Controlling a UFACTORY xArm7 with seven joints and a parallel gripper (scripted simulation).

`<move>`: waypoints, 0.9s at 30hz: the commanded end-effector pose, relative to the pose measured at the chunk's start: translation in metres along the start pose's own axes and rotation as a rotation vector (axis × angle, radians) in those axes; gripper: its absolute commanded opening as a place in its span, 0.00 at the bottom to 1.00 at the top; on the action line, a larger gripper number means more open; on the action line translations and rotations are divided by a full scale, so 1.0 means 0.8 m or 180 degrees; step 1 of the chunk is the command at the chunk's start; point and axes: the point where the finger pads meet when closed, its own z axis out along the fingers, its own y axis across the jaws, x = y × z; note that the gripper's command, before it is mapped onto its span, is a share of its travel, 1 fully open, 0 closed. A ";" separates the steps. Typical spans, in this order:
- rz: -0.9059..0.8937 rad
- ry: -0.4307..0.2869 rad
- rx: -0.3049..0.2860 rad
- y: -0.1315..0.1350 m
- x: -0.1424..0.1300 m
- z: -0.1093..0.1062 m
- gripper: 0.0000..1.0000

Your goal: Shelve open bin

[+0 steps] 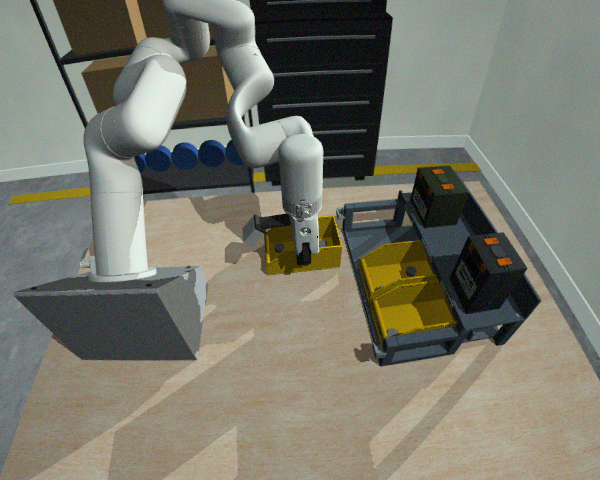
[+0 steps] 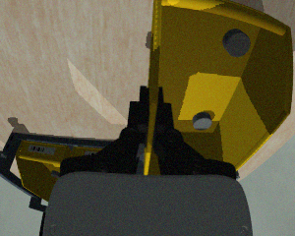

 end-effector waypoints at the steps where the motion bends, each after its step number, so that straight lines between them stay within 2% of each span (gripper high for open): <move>1: 0.0005 -0.0020 0.0005 -0.001 -0.002 -0.003 0.00; 3: 0.0005 -0.0020 0.0005 -0.001 -0.002 -0.003 0.00; 4: 0.0004 -0.0013 0.0003 -0.001 -0.001 -0.002 0.28; 27: 0.0004 -0.0013 0.0003 -0.001 -0.001 -0.002 0.28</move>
